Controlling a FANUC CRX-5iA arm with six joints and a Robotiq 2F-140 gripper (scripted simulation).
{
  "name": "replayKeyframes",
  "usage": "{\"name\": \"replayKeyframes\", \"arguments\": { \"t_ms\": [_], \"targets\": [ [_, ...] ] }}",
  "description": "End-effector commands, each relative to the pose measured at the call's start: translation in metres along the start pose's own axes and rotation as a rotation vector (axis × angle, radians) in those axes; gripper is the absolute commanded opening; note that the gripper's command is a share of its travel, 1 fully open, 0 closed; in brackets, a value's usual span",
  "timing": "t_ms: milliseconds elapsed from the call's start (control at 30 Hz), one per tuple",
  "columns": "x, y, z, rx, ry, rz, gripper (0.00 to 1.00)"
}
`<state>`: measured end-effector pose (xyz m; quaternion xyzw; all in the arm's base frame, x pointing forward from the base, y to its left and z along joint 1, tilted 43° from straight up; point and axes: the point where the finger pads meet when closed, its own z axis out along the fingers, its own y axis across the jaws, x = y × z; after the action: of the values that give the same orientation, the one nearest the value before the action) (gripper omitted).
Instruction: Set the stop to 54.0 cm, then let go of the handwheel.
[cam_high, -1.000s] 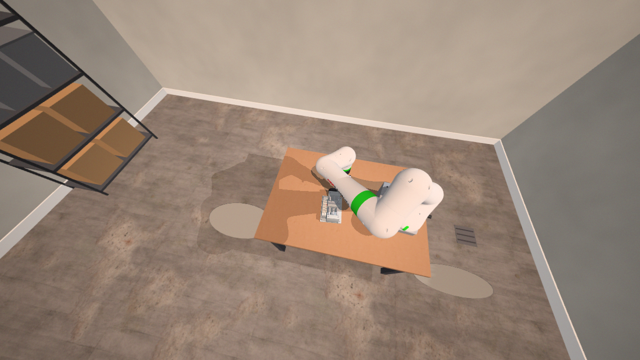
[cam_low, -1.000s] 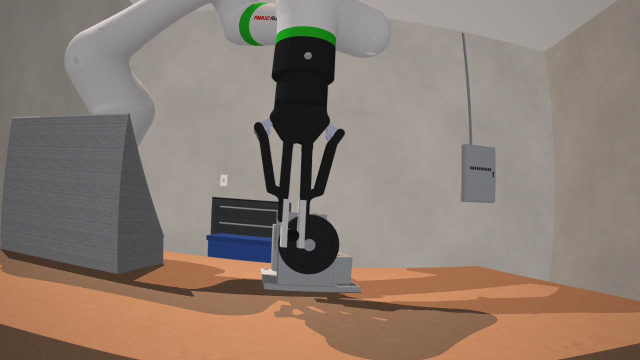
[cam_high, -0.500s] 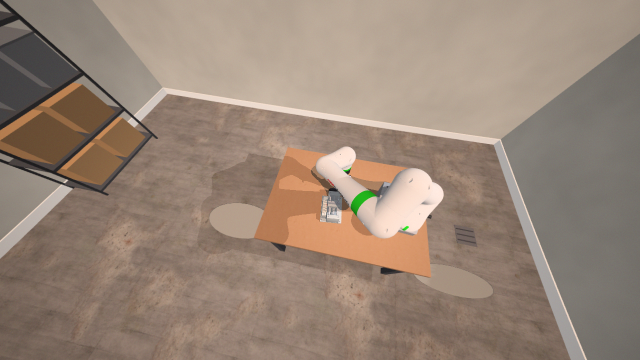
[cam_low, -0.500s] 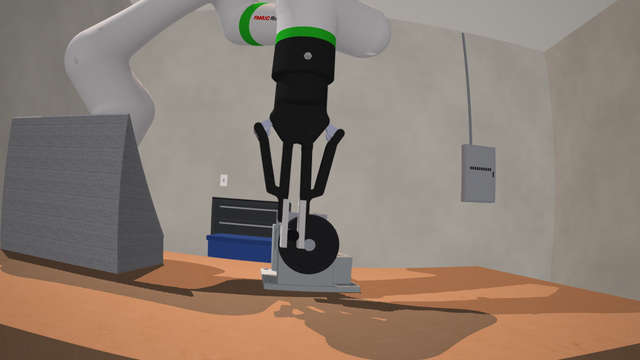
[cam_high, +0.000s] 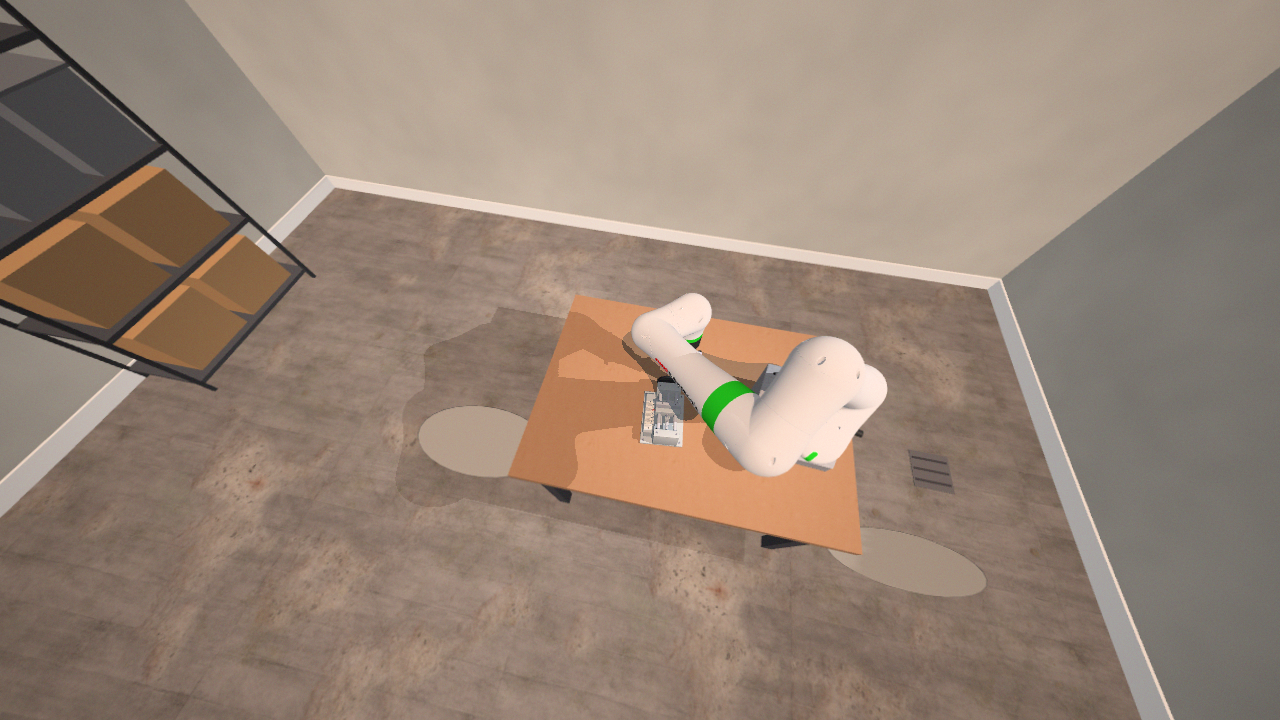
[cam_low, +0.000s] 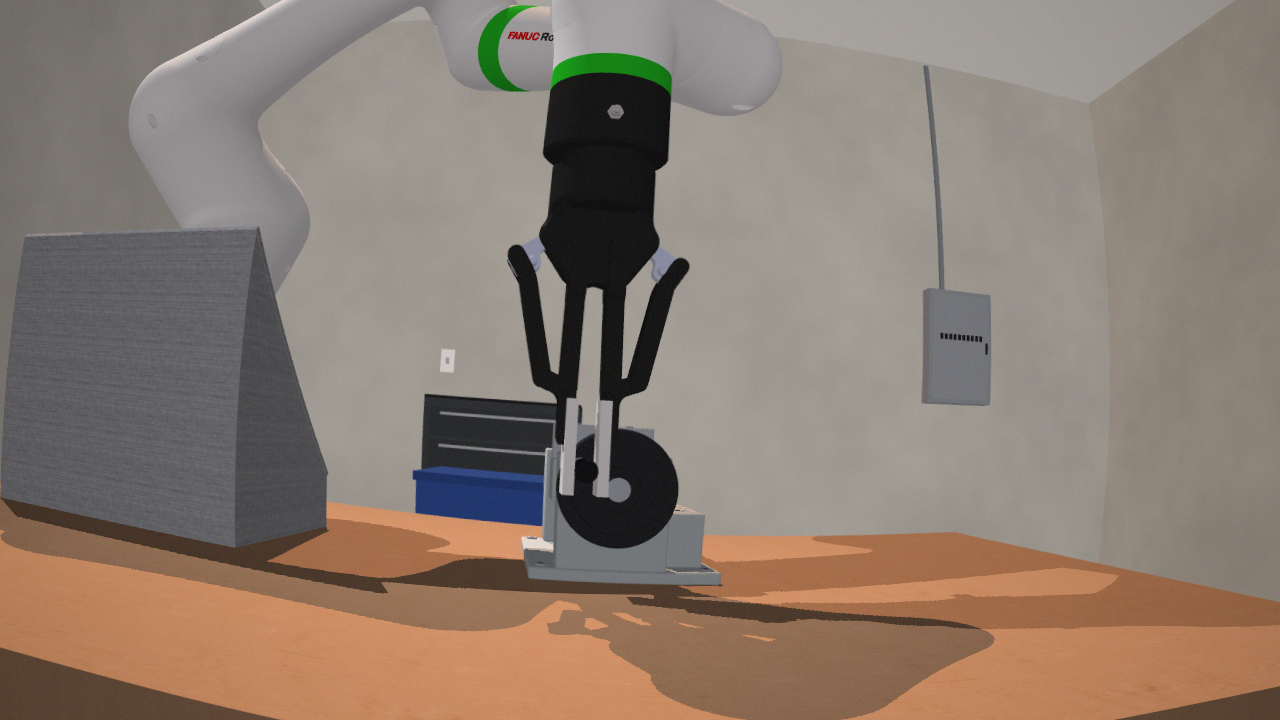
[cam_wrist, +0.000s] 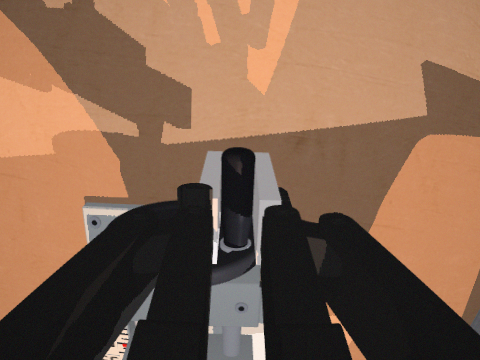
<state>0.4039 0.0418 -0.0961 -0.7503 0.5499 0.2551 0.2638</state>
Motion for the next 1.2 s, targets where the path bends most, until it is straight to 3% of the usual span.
{"name": "replayKeyframes", "arguments": {
  "t_ms": [0, 300, 333, 1167],
  "targets": [
    [0.0002, 0.0, -0.0002, 0.0, 0.0, 0.0, 0.04],
    [0.0002, 0.0, -0.0002, 0.0, 0.0, 0.0, 0.04],
    [0.0002, 0.0, -0.0002, 0.0, 0.0, 0.0, 0.33],
    [0.0002, 0.0, -0.0002, 0.0, 0.0, 0.0, 0.33]
  ]
}}
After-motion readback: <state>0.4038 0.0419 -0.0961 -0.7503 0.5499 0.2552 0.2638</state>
